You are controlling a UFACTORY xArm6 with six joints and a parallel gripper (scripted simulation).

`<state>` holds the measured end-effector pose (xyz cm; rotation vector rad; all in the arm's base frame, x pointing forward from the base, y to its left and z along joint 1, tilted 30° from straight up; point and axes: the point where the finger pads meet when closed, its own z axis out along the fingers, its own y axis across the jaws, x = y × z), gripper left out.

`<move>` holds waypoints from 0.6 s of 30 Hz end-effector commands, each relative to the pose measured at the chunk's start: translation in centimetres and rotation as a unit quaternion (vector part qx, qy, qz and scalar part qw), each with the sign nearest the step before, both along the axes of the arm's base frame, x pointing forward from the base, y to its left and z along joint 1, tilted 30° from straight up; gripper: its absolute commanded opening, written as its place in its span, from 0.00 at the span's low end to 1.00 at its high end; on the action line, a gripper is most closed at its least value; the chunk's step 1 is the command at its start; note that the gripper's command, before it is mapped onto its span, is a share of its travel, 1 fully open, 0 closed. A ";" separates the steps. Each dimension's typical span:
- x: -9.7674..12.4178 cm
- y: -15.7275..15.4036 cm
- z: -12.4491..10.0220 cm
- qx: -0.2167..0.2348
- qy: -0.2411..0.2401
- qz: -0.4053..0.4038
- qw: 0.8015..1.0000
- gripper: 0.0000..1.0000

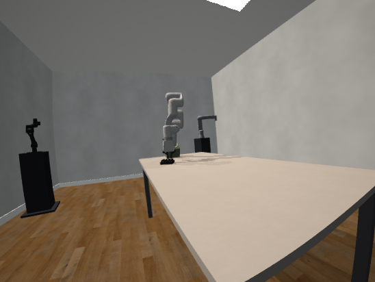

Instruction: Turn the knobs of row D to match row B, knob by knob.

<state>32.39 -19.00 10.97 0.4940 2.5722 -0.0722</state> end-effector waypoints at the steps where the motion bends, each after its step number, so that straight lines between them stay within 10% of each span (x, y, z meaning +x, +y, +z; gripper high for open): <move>1: -0.2 0.0 0.6 -0.001 -0.001 0.000 1.000 0.19; 18: -1.6 0.5 3.1 -0.001 -0.001 0.000 1.000 0.19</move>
